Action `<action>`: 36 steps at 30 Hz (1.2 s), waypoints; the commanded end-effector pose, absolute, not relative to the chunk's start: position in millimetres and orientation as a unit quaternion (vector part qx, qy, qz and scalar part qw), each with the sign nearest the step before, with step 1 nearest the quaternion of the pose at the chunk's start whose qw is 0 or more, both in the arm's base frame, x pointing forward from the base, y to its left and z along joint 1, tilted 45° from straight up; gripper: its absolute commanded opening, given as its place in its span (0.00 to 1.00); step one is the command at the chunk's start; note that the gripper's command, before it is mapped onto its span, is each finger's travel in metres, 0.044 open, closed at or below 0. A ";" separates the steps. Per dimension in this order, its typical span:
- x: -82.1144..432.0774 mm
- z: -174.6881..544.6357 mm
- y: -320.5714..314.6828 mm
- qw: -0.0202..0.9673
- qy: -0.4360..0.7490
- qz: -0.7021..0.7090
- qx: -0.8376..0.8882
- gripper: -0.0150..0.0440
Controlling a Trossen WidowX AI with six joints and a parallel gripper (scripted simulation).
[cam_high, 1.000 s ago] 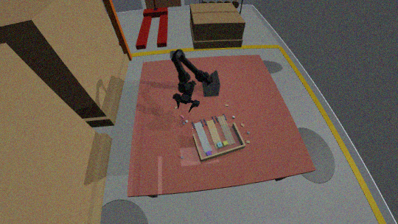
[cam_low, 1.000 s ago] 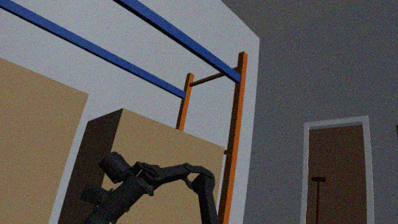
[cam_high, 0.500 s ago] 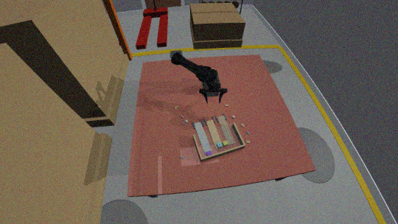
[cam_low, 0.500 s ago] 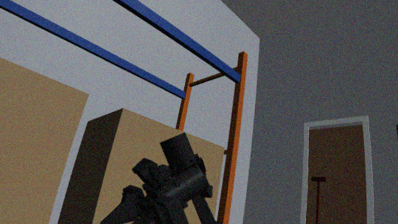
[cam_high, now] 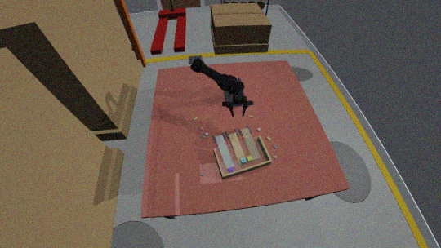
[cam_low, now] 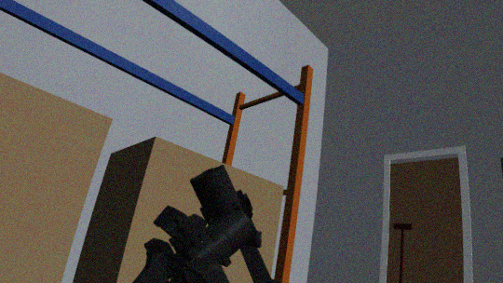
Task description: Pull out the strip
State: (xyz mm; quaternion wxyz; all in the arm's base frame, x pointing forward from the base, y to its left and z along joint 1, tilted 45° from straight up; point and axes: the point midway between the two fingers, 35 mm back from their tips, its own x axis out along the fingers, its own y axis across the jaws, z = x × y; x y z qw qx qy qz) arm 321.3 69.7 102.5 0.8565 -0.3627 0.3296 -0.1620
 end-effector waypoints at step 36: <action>380.6 45.0 -29.3 0.632 0.672 -0.223 -0.315 0.25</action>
